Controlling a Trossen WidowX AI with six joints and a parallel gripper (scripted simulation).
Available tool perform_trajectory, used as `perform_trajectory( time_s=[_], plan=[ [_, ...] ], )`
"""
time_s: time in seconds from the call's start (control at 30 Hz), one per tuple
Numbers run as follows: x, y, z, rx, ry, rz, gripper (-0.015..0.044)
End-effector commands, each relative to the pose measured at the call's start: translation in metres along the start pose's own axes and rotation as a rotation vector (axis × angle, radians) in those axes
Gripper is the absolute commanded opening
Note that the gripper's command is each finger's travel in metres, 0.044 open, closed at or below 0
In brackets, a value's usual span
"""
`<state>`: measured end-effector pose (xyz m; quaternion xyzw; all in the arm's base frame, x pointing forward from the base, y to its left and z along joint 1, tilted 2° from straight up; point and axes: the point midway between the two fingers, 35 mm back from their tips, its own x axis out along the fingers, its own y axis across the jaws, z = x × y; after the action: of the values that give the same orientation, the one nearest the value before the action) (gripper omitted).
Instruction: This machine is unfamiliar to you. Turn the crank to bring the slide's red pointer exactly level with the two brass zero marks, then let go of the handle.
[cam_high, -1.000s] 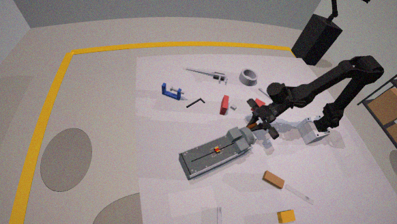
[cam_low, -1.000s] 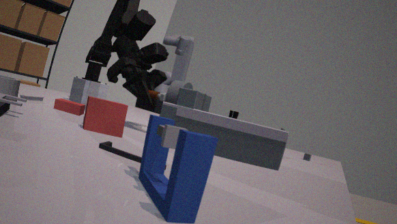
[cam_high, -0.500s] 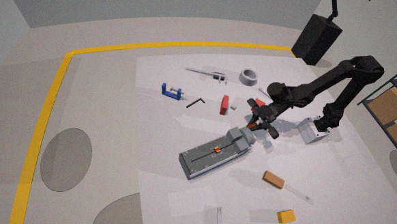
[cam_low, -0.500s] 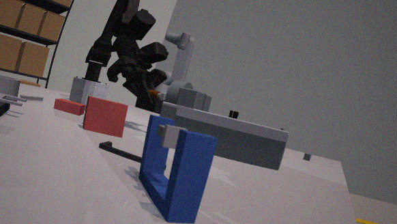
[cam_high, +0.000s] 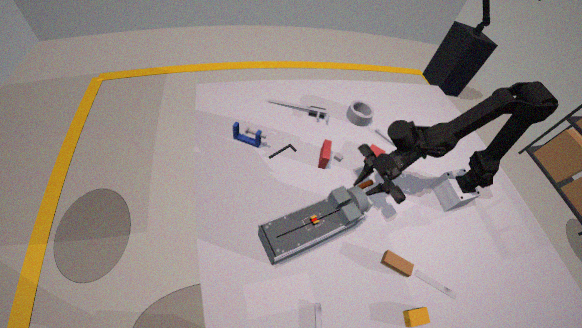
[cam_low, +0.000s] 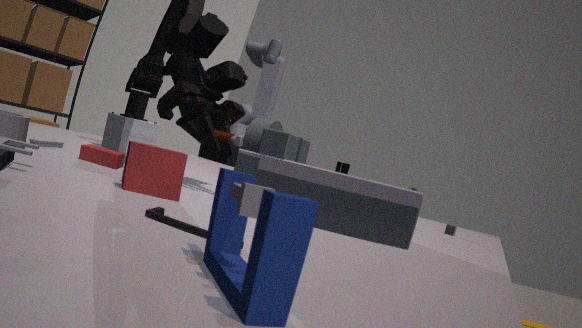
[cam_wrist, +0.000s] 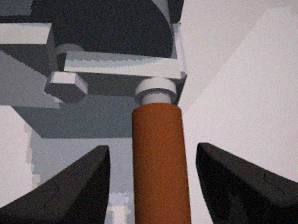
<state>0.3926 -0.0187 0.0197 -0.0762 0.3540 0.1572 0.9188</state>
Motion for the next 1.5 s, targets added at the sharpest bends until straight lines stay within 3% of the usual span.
perform_trajectory(
  time_s=[0.0, 0.2, 0.73, 1.07, 1.47],
  plan=[
    [0.0, 0.0, 0.0, -0.001, -0.001, -0.001, 0.0289],
    [0.0, 0.0, 0.0, -0.001, -0.001, -0.001, 0.044],
    [-0.039, -0.001, 0.04, -0.001, -0.002, -0.001, 0.044],
    [-0.094, -0.001, 0.097, -0.002, -0.006, -0.003, 0.044],
    [-0.062, 0.009, 0.14, 0.075, 0.037, -0.028, 0.044]
  ],
)
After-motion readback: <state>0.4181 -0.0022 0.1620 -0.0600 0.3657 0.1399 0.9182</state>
